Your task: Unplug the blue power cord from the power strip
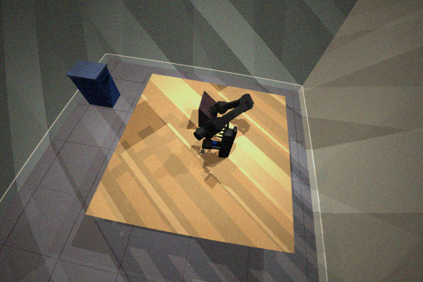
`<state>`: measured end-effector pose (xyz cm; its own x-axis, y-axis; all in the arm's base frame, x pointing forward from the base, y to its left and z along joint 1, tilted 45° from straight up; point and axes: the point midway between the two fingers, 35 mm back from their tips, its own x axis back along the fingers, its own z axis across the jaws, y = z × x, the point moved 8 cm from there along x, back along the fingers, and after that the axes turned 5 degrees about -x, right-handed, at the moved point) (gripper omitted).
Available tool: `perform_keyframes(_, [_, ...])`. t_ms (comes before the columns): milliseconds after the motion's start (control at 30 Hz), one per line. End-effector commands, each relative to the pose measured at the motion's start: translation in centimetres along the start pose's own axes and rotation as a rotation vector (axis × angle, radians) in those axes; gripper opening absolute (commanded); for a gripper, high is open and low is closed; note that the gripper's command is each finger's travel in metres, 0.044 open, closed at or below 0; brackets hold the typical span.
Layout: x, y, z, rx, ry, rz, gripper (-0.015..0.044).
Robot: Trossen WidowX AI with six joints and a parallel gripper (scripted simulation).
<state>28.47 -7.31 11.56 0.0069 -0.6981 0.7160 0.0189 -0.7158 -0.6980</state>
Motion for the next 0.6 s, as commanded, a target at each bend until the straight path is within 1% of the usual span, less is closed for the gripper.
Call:
perform_keyframes(0, [0.1, -1.0, -0.1, 0.000, 0.005, 0.003, 0.0160])
perform_keyframes(300, [0.1, -2.5, -0.4, 0.000, 0.005, 0.004, 0.0160])
perform_keyframes(567, [0.0, -2.6, -0.4, 0.000, 0.005, 0.004, 0.0160])
